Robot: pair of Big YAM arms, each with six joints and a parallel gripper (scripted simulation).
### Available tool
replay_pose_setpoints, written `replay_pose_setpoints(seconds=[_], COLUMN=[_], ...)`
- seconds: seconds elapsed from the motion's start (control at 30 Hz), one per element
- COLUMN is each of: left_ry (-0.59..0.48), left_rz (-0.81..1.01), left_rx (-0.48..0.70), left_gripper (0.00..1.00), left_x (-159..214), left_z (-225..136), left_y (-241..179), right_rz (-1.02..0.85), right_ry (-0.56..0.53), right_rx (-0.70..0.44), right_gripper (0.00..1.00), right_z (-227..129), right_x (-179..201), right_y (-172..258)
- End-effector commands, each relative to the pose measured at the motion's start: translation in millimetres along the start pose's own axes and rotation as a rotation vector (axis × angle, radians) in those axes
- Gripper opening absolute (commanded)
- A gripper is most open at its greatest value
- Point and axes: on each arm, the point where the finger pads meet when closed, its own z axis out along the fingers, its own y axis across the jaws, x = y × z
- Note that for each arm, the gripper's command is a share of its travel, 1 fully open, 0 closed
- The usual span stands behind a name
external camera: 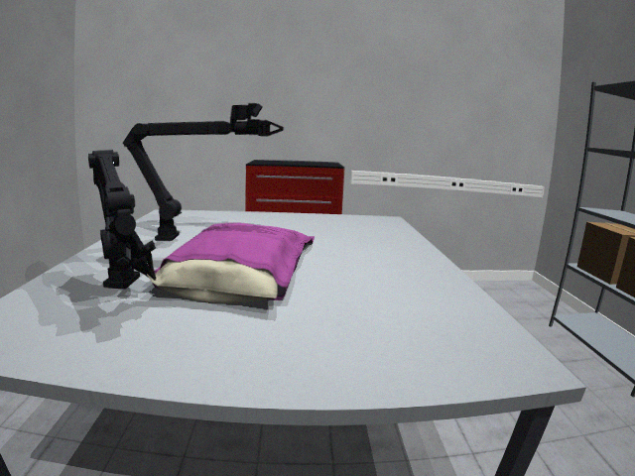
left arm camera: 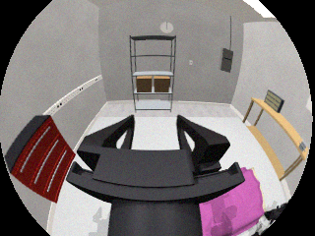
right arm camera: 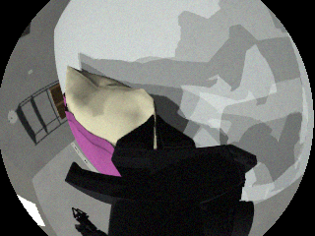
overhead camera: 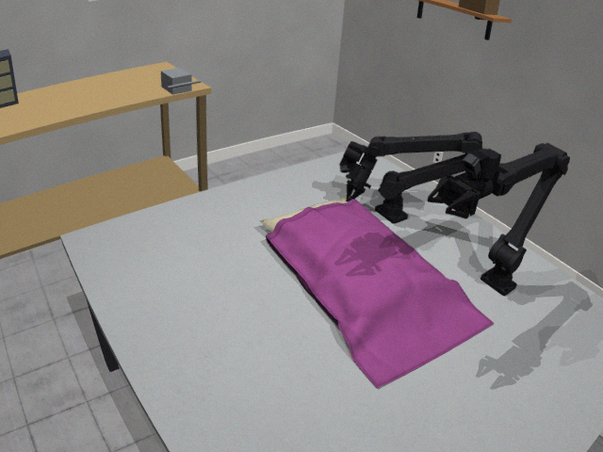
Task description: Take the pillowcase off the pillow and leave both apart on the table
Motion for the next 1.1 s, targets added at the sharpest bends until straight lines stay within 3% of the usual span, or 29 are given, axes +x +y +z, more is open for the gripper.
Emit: replay_pose_setpoints(seconds=[0.0, 0.83, 0.87, 1.07], left_ry=[-0.030, -0.042, 0.046, 0.160], left_rz=[0.004, -0.001, 0.010, 0.045], left_rx=[0.009, 0.002, -0.022, -0.032], left_gripper=[0.60, 0.60, 0.60, 0.60], left_x=[-14, -22, 21, 60], left_z=[-5, -3, 8, 16], left_y=[-6, -3, 10, 23], right_rz=[-0.024, -0.017, -0.014, -0.016], right_ry=[-0.033, -0.021, -0.005, -0.009], right_rx=[-0.024, -0.015, -0.006, -0.009], right_gripper=[0.02, 0.02, 0.02, 0.02], right_z=[-5, -8, -5, -5], right_x=[-9, -7, -1, -2], right_y=[10, 11, 6, 7])
